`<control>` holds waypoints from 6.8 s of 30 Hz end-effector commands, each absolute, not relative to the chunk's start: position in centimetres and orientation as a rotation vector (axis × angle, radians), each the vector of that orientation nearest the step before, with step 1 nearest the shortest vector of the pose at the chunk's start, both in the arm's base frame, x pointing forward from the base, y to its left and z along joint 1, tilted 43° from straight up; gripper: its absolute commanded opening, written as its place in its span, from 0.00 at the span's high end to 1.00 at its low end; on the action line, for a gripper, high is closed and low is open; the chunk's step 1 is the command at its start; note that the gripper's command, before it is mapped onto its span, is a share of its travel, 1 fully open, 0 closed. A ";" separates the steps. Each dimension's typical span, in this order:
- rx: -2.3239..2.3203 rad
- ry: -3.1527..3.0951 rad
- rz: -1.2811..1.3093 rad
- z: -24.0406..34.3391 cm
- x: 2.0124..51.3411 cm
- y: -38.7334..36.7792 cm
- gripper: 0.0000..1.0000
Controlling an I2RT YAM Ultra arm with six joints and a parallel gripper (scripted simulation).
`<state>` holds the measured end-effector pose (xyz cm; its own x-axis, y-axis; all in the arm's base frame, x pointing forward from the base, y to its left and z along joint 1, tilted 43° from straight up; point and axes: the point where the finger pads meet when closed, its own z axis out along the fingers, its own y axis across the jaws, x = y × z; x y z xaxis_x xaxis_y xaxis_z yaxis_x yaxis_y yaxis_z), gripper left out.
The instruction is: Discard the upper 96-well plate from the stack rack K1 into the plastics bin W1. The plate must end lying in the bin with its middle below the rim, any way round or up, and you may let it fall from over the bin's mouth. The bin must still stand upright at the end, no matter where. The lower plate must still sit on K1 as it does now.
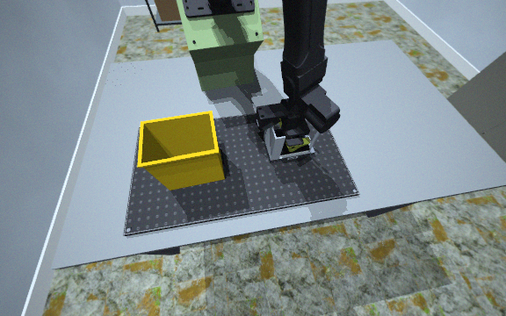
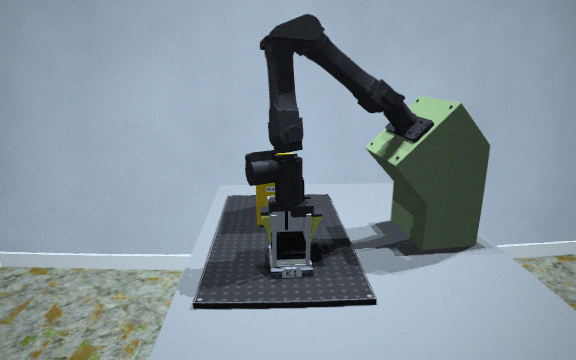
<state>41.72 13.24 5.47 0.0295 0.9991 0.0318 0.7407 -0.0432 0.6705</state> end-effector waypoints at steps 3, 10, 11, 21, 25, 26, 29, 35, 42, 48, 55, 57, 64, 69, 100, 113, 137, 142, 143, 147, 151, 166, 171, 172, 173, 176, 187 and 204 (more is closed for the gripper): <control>1.824 1.750 0.737 5.8 42.6 13.5 0.00; 1.824 1.750 0.737 5.1 43.1 13.5 0.00; 1.824 1.750 0.737 5.1 43.2 13.5 0.00; 1.824 1.750 0.737 5.1 43.2 13.5 0.00; 1.824 1.750 0.737 5.1 43.2 13.5 0.00; 1.824 1.750 0.737 5.1 43.2 13.5 0.00; 1.824 1.750 0.737 5.1 43.2 13.5 0.00; 1.824 1.750 0.737 5.1 43.2 13.5 0.00; 1.824 1.750 0.737 5.1 43.2 13.5 0.00; 1.824 1.750 0.737 5.1 43.2 13.5 0.00; 1.824 1.750 0.737 5.1 43.2 13.5 0.00; 1.824 1.750 0.737 5.1 43.2 13.5 0.00; 1.824 1.750 0.737 5.1 43.2 13.5 1.00; 1.824 1.750 0.737 5.1 43.2 13.5 1.00; 1.824 1.750 0.737 5.1 43.2 13.5 1.00; 1.824 1.750 0.737 5.1 43.2 13.5 1.00; 1.824 1.750 0.737 5.9 42.4 13.5 1.00; 1.824 1.750 0.737 6.5 41.8 13.5 1.00; 1.824 1.750 0.737 6.7 41.7 13.5 1.00; 1.824 1.750 0.737 6.9 41.5 13.5 1.00; 1.824 1.750 0.737 7.4 41.0 13.5 1.00; 1.824 1.750 0.737 9.0 39.6 13.5 1.00; 1.824 1.750 0.737 9.6 39.0 13.5 1.00; 1.824 1.750 0.737 9.7 38.9 13.5 1.00; 1.824 1.750 0.737 9.8 38.8 13.5 1.00; 1.824 1.750 0.738 10.2 38.4 13.5 1.00; 1.824 1.750 0.738 11.3 37.4 13.4 1.00; 1.825 1.750 0.738 13.1 35.7 13.4 1.00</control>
<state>36.17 13.01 12.13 0.0373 0.9988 0.0313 0.7327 -0.0486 0.6788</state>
